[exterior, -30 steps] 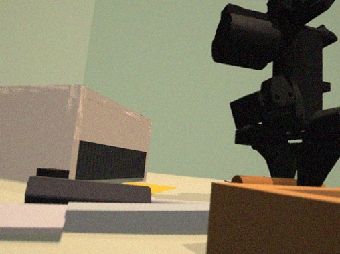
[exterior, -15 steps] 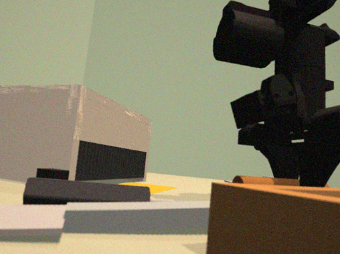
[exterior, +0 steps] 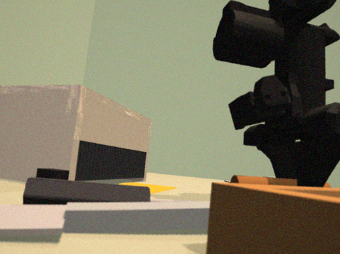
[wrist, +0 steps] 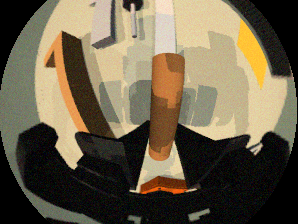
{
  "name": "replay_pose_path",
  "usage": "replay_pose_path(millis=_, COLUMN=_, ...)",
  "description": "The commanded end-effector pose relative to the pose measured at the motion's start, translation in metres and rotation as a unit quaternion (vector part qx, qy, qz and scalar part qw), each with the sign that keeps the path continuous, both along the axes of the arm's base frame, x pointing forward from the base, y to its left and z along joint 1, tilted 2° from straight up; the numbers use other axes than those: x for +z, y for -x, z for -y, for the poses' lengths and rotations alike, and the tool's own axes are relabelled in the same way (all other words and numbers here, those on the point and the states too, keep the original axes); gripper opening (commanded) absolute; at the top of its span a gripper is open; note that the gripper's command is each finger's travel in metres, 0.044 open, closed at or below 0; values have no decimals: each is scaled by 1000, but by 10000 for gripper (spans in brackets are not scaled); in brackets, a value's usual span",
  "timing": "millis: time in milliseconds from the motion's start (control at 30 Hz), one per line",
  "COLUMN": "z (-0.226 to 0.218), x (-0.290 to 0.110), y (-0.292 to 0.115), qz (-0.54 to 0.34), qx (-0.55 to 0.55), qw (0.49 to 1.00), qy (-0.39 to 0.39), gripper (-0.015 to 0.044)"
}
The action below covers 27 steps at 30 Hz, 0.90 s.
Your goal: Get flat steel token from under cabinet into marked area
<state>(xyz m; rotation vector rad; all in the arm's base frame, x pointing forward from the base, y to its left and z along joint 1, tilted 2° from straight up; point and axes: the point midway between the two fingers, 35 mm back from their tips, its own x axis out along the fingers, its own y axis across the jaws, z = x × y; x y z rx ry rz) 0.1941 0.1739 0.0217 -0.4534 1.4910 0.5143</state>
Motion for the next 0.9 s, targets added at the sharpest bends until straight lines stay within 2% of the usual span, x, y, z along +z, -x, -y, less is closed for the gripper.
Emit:
replay_pose_path(millis=0, z=-1, x=1, y=-1, qz=0, qx=-20, qw=1000, qy=-1, gripper=0)
replay_pose_path(millis=867, z=-1, x=1, y=-1, qz=-4, qx=-122, qw=993, qy=-2, gripper=0)
